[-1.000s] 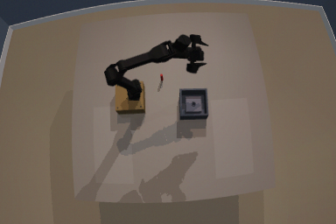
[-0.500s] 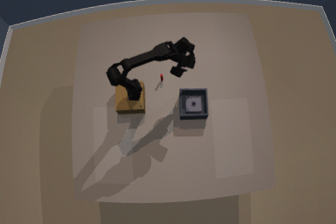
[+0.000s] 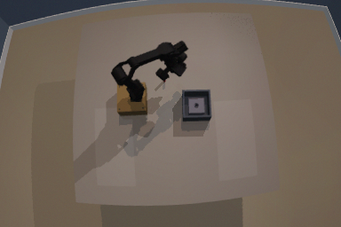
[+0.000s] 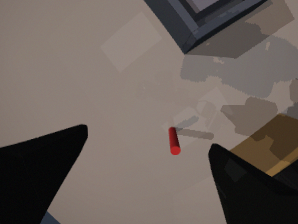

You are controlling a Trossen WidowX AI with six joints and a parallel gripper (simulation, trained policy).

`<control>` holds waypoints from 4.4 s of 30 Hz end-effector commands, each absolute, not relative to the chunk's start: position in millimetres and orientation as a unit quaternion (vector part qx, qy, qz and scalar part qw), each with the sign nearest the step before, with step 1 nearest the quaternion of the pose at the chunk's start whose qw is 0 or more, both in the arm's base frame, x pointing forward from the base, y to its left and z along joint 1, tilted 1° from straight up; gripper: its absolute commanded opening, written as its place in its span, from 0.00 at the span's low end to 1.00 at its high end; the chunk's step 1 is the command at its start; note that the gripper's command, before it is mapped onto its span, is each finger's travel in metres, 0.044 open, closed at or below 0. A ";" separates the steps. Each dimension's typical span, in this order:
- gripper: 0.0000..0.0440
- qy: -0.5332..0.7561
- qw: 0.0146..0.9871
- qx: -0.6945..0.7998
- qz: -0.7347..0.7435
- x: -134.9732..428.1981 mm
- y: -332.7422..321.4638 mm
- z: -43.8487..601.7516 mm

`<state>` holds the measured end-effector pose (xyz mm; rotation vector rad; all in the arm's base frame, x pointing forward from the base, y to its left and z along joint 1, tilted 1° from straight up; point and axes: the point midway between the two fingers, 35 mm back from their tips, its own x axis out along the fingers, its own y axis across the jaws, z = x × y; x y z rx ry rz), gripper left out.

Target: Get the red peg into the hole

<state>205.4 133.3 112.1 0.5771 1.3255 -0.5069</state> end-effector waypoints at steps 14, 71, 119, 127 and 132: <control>0.98 0.630 0.647 0.251 -0.349 170.6 124.2 46.2; 0.00 0.597 0.697 0.275 -0.287 206.8 122.7 49.3; 0.02 0.514 0.700 0.349 -0.352 335.4 -9.6 82.7; 0.02 0.527 0.686 0.353 -0.358 343.3 -20.0 60.3; 0.19 0.540 0.679 0.344 -0.360 344.7 -24.6 42.8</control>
